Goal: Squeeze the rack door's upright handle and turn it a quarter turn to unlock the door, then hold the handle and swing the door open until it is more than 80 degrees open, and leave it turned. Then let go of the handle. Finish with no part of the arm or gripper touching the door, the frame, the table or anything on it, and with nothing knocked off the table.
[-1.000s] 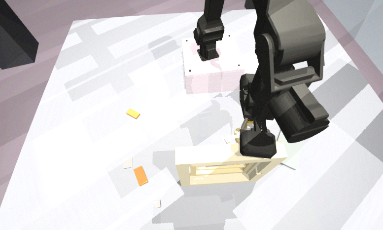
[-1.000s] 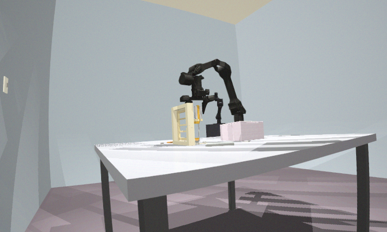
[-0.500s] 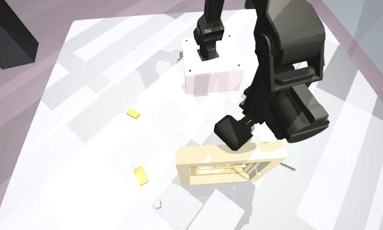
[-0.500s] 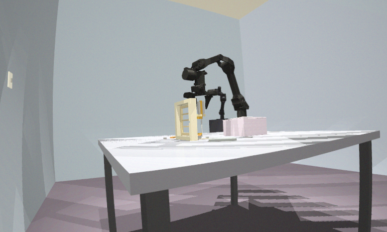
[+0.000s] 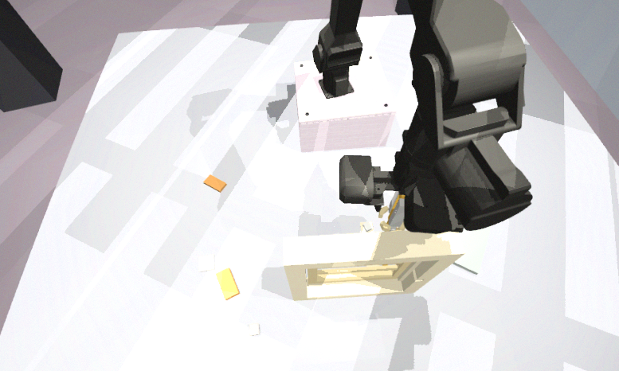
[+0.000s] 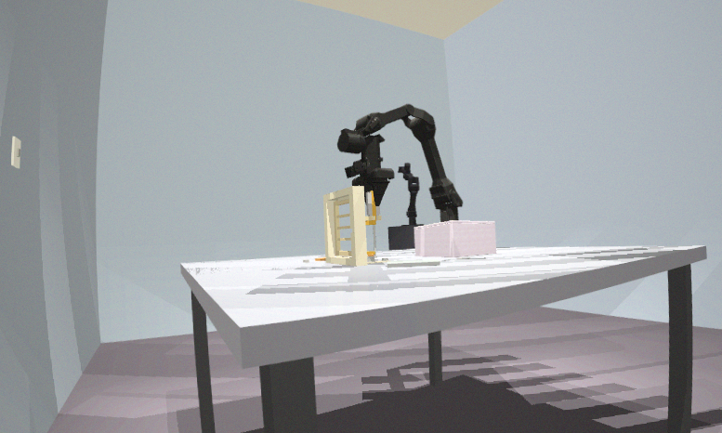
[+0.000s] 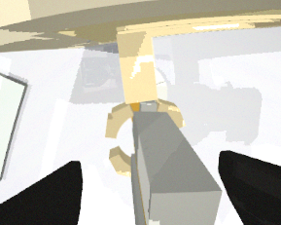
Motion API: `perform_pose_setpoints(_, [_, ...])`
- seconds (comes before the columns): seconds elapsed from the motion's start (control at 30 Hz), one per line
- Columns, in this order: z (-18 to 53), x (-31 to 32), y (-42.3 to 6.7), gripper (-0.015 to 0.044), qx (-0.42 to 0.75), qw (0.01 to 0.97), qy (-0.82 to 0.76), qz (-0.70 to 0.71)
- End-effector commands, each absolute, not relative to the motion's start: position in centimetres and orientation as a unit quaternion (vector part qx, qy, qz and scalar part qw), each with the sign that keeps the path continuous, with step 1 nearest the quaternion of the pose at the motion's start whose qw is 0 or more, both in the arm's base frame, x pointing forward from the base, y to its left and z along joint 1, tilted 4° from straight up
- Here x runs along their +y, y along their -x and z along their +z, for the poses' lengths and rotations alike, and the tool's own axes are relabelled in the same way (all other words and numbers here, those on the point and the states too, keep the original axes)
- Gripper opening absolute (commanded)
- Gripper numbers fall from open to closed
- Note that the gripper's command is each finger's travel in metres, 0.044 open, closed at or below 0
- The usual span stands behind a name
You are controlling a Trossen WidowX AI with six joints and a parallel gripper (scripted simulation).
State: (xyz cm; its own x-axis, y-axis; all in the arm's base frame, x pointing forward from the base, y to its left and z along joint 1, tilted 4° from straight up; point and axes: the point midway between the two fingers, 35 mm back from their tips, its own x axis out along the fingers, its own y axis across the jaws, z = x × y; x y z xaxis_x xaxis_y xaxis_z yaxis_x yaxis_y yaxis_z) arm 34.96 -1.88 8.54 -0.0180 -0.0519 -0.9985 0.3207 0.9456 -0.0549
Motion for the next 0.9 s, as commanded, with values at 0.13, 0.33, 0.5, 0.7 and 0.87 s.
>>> perform_pose_setpoints(0.13, [8.48, -1.94, -34.92, 0.0292, 0.662, 0.662, -0.226, -0.268])
perform_pose_setpoints(0.33, [8.48, -1.94, -34.92, 0.0292, 0.615, 0.622, -0.321, -0.363])
perform_pose_setpoints(0.5, [8.48, -1.94, -34.91, 0.0292, 0.566, 0.577, -0.396, -0.436])
perform_pose_setpoints(0.7, [8.47, -1.93, -34.90, 0.0292, 0.495, 0.512, -0.477, -0.515])
perform_pose_setpoints(0.87, [8.47, -1.93, -34.90, 0.0292, 0.428, 0.449, -0.536, -0.573])
